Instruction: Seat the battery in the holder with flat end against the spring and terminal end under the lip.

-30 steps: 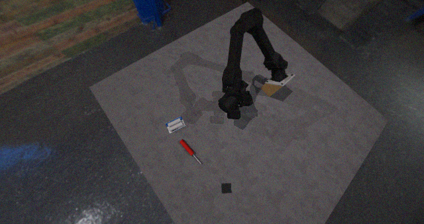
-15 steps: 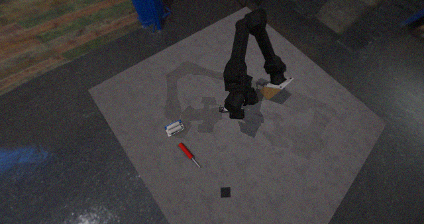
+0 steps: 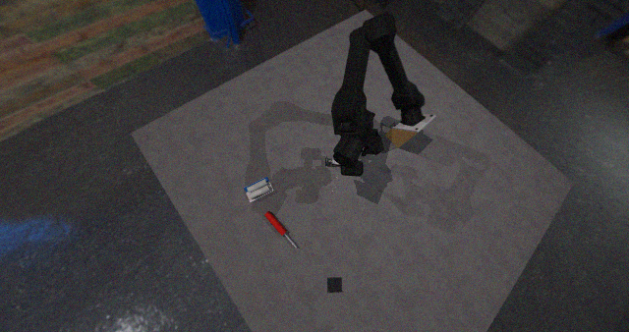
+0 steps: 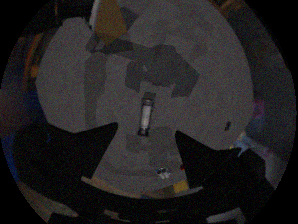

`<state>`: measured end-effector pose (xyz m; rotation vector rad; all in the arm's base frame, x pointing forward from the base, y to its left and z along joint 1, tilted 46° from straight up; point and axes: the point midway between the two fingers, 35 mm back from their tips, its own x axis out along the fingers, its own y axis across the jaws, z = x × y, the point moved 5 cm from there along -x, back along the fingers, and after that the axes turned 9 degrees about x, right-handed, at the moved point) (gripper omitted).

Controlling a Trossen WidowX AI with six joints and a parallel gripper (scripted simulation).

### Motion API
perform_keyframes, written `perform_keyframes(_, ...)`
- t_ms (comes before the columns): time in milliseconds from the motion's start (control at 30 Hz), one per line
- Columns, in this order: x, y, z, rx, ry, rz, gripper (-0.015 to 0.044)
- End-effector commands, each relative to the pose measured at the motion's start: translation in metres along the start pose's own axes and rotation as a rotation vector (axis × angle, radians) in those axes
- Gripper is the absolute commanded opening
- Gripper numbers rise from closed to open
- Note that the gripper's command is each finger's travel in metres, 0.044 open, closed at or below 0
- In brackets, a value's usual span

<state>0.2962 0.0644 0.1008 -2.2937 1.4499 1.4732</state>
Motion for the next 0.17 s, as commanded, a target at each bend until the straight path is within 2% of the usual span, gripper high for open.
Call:
perform_keyframes(0, -0.0002, 0.0001, 0.0003, 0.004, -0.004, 0.0, 0.044)
perform_keyframes(133, -0.0002, 0.0001, 0.0003, 0.004, -0.004, 0.0, 0.044)
